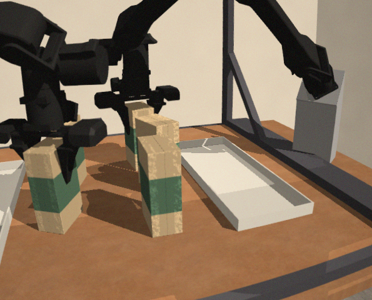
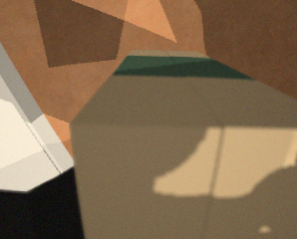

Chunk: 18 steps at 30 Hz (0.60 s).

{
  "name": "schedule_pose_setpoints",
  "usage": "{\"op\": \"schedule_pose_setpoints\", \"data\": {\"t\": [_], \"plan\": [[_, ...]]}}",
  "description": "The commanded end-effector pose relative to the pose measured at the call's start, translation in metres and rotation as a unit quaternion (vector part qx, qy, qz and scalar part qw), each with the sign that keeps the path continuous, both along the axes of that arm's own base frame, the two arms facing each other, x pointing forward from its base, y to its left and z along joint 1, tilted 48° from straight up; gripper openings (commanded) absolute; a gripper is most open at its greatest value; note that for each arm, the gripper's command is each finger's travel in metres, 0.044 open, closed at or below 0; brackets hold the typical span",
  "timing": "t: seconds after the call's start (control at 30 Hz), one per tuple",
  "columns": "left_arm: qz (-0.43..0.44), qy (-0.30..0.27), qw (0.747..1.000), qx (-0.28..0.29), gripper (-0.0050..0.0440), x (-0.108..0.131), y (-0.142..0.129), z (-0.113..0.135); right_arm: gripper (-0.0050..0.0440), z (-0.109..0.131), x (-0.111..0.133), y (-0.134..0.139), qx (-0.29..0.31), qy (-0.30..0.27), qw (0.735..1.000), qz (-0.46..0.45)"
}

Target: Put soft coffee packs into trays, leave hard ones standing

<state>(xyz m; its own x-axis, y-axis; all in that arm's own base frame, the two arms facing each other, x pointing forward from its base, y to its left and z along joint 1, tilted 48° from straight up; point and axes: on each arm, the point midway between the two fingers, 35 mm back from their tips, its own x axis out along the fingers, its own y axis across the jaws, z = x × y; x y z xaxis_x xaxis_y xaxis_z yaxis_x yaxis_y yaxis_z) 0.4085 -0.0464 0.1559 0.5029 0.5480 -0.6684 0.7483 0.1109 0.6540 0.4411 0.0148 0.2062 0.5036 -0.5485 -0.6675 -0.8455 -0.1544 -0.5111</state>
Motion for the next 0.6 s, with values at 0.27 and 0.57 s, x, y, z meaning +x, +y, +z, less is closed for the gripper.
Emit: {"op": "schedule_pose_setpoints", "data": {"t": [0.27,0.57], "plan": [[-0.003,-0.007,1.000,-0.003,0.0366,0.0004,-0.0011,0.0056,0.0364,0.0095,-0.0008,0.0008,0.004,-0.012,1.000,0.002],[-0.003,-0.007,1.000,-0.003,0.0366,0.0004,-0.0011,0.0056,0.0364,0.0095,-0.0008,0.0008,0.004,-0.012,1.000,0.002]]}}
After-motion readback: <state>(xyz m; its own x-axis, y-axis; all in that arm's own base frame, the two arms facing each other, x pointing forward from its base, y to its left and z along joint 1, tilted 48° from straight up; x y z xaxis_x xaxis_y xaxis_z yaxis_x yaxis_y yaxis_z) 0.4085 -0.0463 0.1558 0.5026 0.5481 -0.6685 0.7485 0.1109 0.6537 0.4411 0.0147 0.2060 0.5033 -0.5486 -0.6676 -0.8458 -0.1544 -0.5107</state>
